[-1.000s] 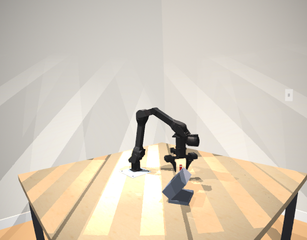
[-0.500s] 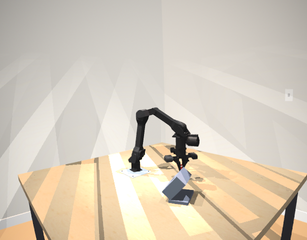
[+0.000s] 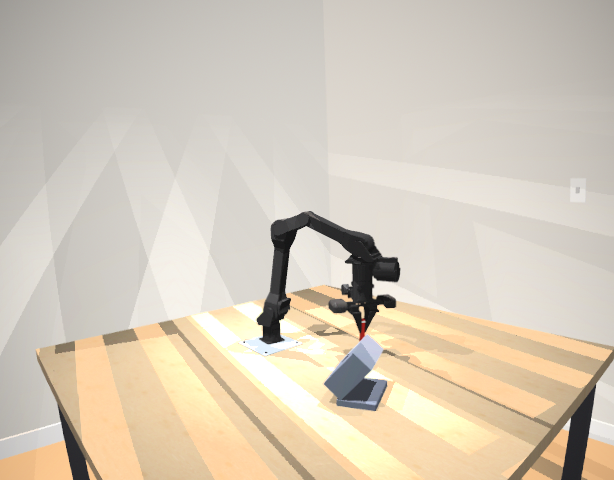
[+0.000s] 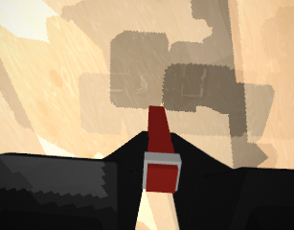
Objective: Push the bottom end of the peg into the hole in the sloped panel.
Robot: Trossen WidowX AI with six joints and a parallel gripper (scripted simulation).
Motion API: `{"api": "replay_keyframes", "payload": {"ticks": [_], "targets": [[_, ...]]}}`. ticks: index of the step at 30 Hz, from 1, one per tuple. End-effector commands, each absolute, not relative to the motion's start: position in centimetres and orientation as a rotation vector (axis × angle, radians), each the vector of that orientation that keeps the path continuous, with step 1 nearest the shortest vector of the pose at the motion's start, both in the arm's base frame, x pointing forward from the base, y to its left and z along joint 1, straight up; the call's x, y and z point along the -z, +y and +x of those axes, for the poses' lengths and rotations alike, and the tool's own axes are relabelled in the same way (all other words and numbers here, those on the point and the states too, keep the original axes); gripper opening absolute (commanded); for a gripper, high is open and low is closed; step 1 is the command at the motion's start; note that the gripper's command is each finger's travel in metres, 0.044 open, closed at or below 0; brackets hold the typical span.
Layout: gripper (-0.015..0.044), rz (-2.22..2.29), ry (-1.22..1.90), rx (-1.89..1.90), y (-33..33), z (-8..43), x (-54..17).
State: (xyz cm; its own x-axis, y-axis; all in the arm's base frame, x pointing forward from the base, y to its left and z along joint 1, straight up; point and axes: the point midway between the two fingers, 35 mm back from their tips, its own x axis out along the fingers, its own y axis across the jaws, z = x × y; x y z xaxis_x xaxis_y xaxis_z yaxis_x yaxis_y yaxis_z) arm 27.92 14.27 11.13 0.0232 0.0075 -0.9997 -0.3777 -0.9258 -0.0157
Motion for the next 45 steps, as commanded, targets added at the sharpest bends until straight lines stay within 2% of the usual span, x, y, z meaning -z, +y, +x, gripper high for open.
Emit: {"api": "replay_keyframes", "payload": {"ticks": [1, 12, 45], "targets": [[0.0, -2.029, 0.372, -1.978, 14.3, 28.0, -12.5], [0.0, -2.027, 0.371, -1.982, 14.1, 27.8, -15.9], [0.0, -1.908, 0.336, -1.892, 11.4, 29.6, -15.9]]}}
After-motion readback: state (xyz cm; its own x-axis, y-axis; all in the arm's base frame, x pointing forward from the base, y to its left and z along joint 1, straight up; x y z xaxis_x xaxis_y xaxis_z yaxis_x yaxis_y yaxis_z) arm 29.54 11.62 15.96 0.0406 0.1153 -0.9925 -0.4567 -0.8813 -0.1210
